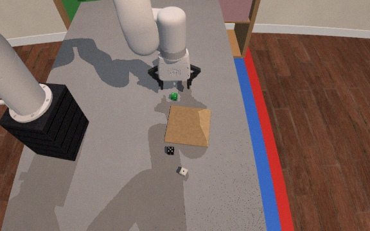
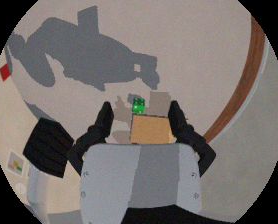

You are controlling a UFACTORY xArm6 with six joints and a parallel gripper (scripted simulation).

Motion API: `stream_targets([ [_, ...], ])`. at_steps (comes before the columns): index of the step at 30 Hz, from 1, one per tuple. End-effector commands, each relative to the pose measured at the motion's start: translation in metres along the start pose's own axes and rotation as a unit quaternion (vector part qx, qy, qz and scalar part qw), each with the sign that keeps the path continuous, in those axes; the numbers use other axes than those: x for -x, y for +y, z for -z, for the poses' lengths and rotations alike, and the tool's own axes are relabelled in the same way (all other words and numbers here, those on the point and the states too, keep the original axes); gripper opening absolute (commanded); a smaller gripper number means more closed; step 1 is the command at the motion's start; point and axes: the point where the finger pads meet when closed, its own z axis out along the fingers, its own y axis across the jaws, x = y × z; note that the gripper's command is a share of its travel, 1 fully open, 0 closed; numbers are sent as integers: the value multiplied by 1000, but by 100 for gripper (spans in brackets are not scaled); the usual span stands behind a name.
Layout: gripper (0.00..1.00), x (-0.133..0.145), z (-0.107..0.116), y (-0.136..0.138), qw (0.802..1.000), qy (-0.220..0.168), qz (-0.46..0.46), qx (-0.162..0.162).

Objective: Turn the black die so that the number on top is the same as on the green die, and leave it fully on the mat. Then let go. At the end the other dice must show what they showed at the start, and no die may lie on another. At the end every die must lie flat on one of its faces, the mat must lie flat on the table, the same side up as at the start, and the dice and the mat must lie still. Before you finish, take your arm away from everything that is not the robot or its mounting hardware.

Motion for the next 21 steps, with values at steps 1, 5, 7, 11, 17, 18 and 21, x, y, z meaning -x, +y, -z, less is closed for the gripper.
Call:
stream_targets([
  [1, 100, -1, 1, 1, 1000, 1, 0, 2],
  [5, 100, -1, 7, 1, 1000, 1, 0, 2],
  [7, 100, -1, 11, 1, 1000, 1, 0, 2],
  [11, 100, -1, 30, 1, 1000, 1, 0, 2],
  [17, 100, -1, 79, 1, 1000, 1, 0, 2],
  [18, 100, -1, 86, 1, 1000, 1, 0, 2],
  [21, 100, -1, 103, 1, 1000, 1, 0, 2],
])
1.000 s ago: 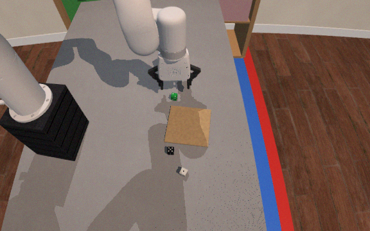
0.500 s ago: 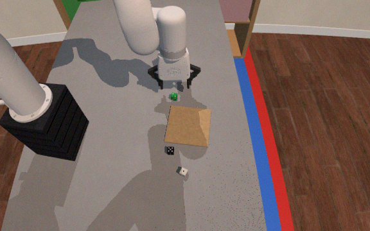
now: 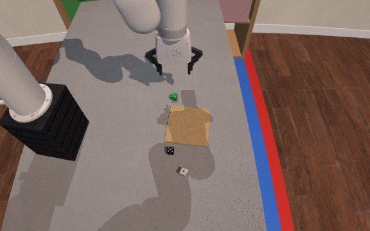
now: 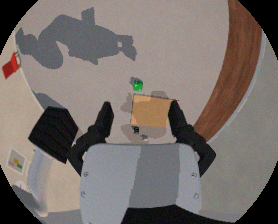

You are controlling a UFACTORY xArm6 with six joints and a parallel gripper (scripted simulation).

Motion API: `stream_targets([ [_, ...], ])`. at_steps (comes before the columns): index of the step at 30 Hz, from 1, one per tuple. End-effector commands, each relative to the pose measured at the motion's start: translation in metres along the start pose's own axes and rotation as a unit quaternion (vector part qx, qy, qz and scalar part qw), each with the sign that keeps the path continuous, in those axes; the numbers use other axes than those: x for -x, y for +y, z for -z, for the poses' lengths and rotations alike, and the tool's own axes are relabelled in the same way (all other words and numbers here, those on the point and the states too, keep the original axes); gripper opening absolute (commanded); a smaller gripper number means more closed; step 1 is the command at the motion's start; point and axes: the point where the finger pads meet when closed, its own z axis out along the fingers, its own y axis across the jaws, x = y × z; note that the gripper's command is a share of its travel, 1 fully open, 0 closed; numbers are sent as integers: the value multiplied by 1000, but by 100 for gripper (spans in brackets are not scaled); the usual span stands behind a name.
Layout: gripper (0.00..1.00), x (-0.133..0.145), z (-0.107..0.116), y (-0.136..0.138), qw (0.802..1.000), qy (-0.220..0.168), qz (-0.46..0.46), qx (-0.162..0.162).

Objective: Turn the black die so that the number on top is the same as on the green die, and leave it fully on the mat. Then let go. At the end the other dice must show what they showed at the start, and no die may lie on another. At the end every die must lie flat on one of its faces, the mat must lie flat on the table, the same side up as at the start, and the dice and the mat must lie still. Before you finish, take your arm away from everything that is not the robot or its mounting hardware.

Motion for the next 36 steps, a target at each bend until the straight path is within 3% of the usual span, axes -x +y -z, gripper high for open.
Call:
stream_targets([
  [1, 100, -1, 31, -1, 1000, -2, 0, 0],
  [15, 100, 6, 35, 1, 1000, -2, -1, 0],
  [18, 100, 69, 33, 8, 1000, -2, -12, 0],
  [21, 100, 69, 33, 8, 1000, -2, -12, 0],
  [22, 100, 101, 32, 7, 1000, -2, -18, 0],
  [23, 100, 101, 32, 7, 1000, -2, -18, 0],
  [24, 100, 130, 31, 4, 1000, -2, -24, 0],
  [26, 100, 135, 31, 4, 1000, -2, -24, 0],
  [27, 100, 163, 30, -1, 1000, -2, -30, 0],
  [29, 100, 166, 30, -1, 1000, -2, -30, 0],
  [30, 100, 192, 29, -8, 999, -2, -35, 0],
  [32, 100, 192, 29, -8, 999, -2, -35, 0],
  [33, 100, 211, 28, -14, 999, -2, -39, 0],
  [36, 100, 227, 28, -21, 999, -2, -42, 0],
])
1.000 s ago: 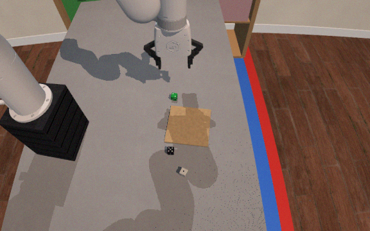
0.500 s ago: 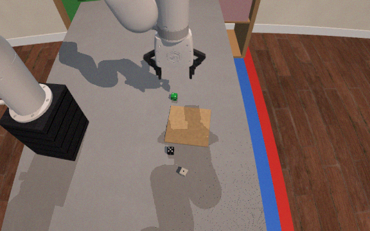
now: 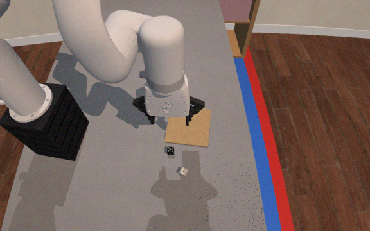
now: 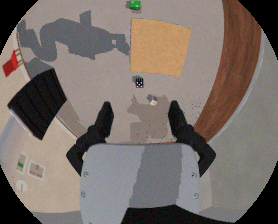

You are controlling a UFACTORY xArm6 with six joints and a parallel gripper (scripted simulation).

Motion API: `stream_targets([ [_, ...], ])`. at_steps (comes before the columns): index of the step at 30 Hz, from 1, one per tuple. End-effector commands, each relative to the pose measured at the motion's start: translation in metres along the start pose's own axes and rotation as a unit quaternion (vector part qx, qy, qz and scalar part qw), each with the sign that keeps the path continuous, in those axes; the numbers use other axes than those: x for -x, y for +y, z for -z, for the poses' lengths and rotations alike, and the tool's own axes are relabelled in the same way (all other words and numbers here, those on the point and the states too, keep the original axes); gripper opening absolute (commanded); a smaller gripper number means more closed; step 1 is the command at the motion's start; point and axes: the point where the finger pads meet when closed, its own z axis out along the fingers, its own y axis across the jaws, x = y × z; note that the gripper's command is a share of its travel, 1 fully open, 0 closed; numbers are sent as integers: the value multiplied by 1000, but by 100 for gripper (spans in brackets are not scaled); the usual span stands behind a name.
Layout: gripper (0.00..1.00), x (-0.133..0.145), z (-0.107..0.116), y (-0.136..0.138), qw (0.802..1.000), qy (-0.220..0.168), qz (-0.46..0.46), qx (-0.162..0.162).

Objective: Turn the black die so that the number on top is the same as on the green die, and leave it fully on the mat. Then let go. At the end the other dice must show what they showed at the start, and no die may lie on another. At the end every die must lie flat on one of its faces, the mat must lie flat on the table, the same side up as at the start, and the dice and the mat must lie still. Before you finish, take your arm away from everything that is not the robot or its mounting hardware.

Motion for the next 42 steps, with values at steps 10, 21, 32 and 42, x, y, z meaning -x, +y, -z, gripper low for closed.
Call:
stream_targets([
  [10, 100, 33, 0, -5, 1000, 8, -4, 3],
  [21, 100, 33, 0, -5, 1000, 8, -4, 3],
  [32, 100, 32, -8, -3, 993, 10, -120, 2],
  [42, 100, 32, -18, -1, 962, 11, -274, 1],
])
